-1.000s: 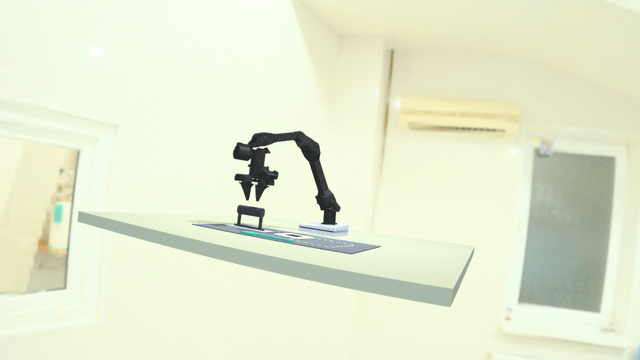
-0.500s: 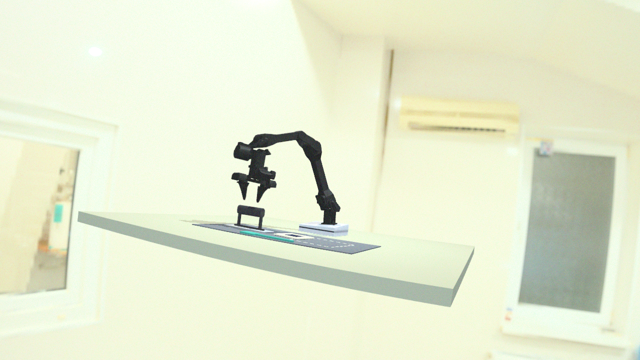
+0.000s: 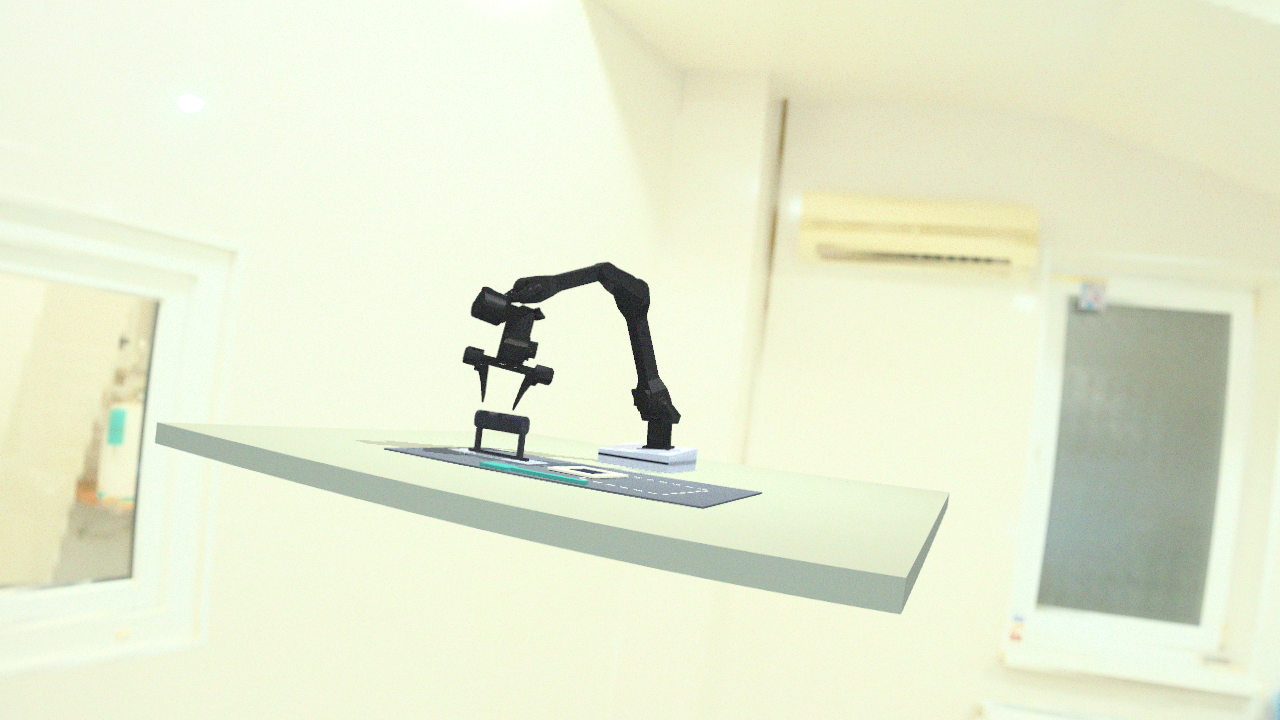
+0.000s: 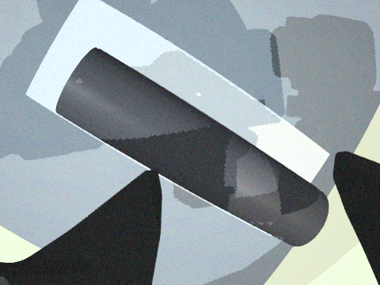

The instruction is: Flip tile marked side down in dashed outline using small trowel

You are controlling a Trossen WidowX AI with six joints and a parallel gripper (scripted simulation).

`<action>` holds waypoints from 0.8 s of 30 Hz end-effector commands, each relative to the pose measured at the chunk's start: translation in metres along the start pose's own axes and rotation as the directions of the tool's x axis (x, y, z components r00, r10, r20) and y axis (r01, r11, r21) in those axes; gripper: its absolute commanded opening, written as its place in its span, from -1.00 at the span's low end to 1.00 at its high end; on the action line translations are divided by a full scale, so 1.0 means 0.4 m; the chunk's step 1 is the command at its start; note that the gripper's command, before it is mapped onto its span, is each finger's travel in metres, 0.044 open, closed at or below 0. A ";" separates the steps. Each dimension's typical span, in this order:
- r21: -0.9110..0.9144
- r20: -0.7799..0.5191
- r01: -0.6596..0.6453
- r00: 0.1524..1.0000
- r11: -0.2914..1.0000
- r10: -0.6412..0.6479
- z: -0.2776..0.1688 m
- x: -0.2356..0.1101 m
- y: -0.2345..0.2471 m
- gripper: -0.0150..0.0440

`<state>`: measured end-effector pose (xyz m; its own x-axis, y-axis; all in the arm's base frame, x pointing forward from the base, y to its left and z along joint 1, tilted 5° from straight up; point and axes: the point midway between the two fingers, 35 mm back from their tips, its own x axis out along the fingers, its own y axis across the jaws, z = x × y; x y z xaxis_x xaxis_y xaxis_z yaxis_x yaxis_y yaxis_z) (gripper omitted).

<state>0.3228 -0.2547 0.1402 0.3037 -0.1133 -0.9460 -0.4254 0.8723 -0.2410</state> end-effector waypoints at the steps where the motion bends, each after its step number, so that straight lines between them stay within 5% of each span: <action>1: 0.150 0.037 0.027 0.999 0.988 -0.033 -0.003 -0.001 -0.002 0.53; 24: 0.776 0.189 -0.034 0.965 0.629 -0.180 -0.036 0.016 0.001 0.53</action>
<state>0.3141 -0.2614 0.1287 0.4980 -0.1656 -0.8512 0.2944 0.9556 -0.0136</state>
